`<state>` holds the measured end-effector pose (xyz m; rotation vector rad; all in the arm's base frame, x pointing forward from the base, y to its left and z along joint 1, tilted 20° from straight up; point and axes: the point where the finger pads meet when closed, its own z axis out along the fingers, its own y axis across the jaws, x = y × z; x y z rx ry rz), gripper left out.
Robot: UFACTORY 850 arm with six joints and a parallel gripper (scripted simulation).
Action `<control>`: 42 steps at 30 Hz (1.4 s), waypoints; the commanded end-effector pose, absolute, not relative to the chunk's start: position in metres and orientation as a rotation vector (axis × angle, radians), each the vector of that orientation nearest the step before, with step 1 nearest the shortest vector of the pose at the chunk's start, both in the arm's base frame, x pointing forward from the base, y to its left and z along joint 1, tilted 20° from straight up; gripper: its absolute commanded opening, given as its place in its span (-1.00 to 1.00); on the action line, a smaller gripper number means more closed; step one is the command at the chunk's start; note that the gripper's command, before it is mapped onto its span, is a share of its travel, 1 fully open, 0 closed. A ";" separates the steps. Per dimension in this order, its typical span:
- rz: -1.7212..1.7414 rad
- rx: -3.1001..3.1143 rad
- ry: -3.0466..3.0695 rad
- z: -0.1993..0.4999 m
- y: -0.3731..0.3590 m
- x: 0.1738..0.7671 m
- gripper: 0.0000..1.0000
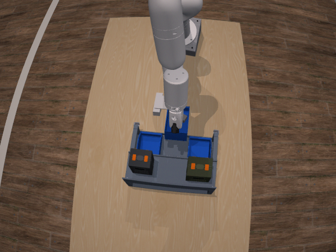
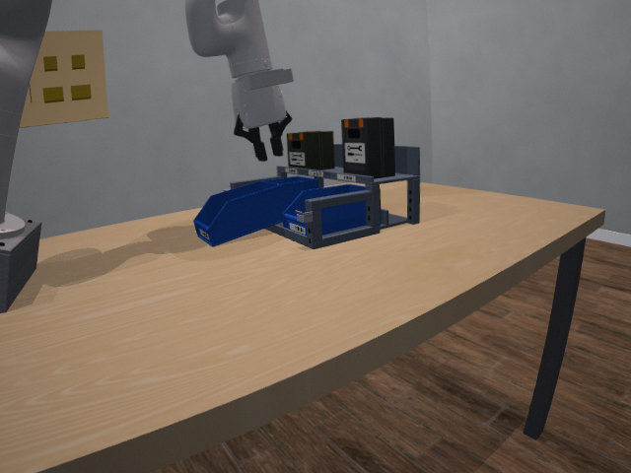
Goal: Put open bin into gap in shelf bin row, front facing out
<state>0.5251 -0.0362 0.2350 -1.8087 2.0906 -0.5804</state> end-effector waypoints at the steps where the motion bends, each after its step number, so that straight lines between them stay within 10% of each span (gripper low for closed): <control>1: -0.534 -1.850 2.147 0.237 -0.036 0.526 -0.32; 42: -0.534 -1.850 2.146 0.236 -0.036 0.526 -0.32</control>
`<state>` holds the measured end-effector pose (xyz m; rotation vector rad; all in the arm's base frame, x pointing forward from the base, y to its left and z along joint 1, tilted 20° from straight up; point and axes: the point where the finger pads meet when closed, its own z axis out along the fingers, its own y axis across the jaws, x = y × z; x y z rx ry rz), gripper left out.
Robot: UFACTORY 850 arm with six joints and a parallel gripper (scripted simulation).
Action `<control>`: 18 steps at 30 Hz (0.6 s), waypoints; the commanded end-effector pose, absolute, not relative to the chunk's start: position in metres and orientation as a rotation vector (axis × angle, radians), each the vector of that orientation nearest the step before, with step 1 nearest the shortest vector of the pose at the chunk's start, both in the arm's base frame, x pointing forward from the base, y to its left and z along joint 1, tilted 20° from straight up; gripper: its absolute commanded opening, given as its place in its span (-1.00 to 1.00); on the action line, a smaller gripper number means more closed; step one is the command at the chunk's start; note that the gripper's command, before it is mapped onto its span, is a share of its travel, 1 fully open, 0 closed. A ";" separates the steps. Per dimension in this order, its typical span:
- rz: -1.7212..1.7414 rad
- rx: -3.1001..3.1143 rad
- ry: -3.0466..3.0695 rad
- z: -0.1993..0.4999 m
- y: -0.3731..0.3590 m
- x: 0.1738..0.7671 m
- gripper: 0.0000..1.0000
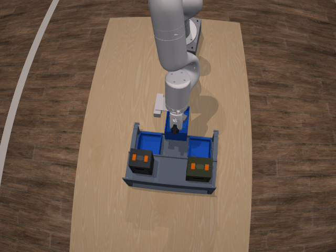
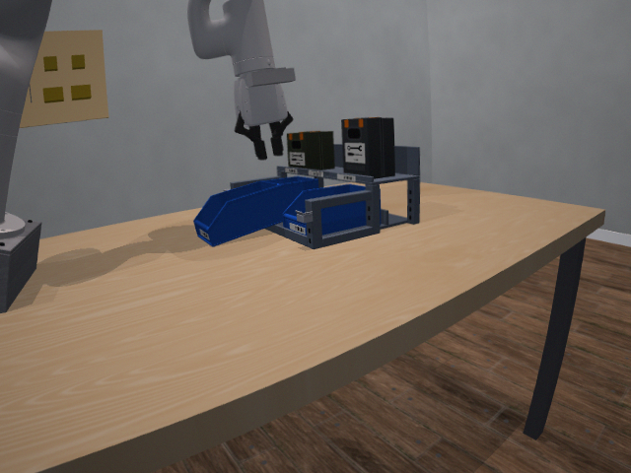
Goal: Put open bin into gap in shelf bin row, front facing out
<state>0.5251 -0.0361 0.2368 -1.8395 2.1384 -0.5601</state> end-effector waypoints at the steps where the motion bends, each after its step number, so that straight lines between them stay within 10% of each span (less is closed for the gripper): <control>1: -0.534 -1.850 2.146 0.236 -0.036 0.526 -0.32; 18: -0.543 -1.846 2.145 0.236 -0.036 0.526 -0.32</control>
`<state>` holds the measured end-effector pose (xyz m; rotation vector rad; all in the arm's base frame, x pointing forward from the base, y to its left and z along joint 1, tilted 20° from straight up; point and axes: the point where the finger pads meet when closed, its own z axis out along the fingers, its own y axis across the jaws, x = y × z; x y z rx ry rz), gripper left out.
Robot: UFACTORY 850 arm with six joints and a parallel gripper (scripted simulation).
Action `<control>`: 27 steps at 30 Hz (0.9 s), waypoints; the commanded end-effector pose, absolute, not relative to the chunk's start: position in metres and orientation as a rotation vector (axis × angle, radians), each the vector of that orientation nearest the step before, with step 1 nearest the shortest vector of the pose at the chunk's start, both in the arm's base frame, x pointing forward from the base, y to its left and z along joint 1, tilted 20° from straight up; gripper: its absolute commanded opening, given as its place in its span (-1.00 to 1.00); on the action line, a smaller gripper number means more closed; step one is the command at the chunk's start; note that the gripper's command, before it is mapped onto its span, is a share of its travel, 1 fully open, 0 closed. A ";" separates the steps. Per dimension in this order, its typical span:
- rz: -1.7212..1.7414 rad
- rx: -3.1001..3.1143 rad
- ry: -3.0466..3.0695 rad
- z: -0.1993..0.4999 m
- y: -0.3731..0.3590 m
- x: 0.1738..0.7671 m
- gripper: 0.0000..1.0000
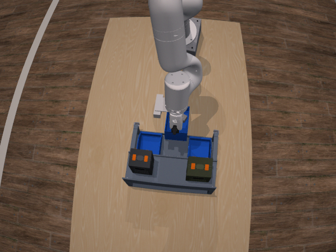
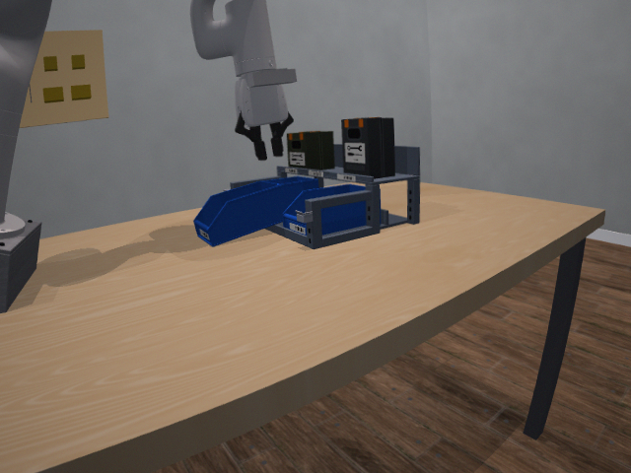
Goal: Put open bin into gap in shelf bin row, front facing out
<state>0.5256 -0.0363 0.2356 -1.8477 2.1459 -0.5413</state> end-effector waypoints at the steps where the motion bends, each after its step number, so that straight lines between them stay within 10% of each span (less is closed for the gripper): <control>1: -0.543 -1.846 2.145 0.236 -0.036 0.526 -0.32; 27: -0.424 -1.902 2.210 0.209 -0.031 0.485 -0.32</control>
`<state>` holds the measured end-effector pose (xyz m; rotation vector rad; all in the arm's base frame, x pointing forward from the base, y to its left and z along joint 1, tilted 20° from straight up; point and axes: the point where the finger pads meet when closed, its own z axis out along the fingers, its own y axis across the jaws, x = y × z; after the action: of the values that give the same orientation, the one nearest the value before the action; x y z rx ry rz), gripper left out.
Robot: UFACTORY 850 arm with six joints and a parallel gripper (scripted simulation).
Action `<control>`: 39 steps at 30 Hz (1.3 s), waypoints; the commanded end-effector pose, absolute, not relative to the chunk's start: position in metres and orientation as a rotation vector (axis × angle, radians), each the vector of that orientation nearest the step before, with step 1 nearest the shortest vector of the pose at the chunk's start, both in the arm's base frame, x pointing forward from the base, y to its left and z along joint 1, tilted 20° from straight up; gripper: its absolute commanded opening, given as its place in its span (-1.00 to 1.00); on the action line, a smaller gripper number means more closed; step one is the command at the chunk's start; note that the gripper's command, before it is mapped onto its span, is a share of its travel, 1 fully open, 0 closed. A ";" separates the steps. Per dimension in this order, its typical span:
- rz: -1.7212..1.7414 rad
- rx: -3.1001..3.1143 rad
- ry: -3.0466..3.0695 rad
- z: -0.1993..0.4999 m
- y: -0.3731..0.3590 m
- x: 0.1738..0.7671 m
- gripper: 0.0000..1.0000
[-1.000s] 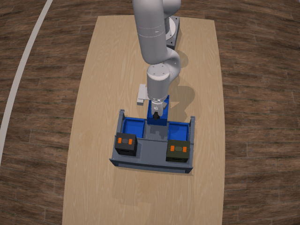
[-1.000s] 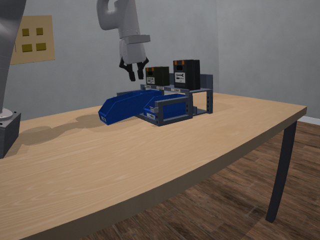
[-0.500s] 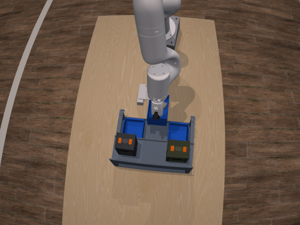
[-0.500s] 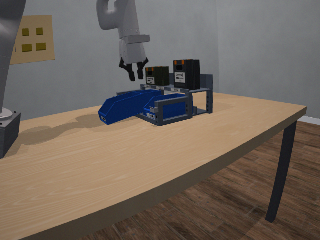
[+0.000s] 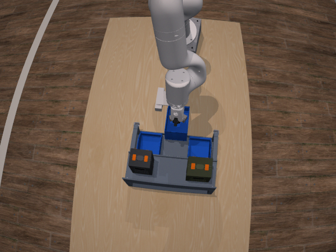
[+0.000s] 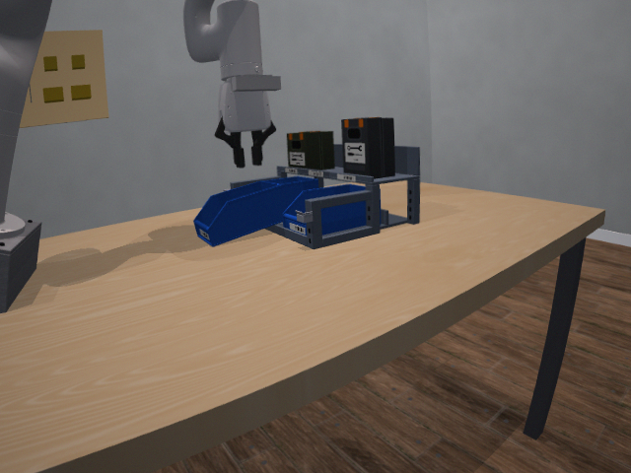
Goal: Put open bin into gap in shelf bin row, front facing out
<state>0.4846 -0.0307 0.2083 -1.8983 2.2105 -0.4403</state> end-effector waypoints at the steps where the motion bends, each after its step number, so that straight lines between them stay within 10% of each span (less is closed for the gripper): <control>1: -0.438 -1.898 2.210 0.203 -0.030 0.477 -0.32; 39: -0.424 -1.903 2.210 0.136 -0.016 0.375 -0.32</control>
<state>0.3894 -0.0183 0.1461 -1.9352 2.2333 -0.3022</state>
